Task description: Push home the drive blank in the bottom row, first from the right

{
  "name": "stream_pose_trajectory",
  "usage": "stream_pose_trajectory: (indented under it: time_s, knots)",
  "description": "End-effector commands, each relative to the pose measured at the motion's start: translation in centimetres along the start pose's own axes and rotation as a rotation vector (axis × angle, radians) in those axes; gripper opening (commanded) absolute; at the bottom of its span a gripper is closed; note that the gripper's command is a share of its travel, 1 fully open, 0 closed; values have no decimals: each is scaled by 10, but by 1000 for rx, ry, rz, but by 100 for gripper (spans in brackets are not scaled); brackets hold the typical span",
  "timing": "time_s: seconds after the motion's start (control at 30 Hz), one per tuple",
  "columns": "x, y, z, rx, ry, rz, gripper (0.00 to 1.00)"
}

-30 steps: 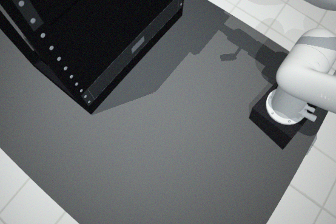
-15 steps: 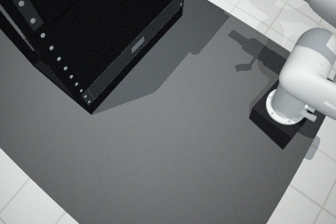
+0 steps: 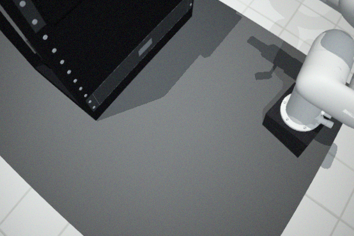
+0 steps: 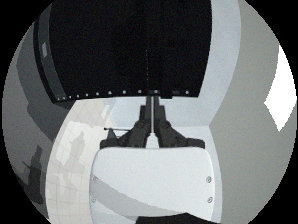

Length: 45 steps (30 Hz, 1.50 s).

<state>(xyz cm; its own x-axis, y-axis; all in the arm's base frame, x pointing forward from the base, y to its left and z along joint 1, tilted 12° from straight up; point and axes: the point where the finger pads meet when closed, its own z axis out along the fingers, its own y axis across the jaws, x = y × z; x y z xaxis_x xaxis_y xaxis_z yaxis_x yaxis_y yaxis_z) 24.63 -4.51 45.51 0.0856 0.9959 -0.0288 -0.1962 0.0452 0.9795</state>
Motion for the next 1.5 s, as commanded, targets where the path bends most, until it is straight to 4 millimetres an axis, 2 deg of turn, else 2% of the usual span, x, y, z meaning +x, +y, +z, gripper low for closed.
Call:
stream_pose_trajectory:
  time_s: [0.0, 0.2, 1.47]
  knots:
    - [1, 2, -23, -4, 1, 0, 0]
    - [1, 2, -33, -4, 1, 0, 0]
    - [1, 2, -33, -4, 1, 0, 0]
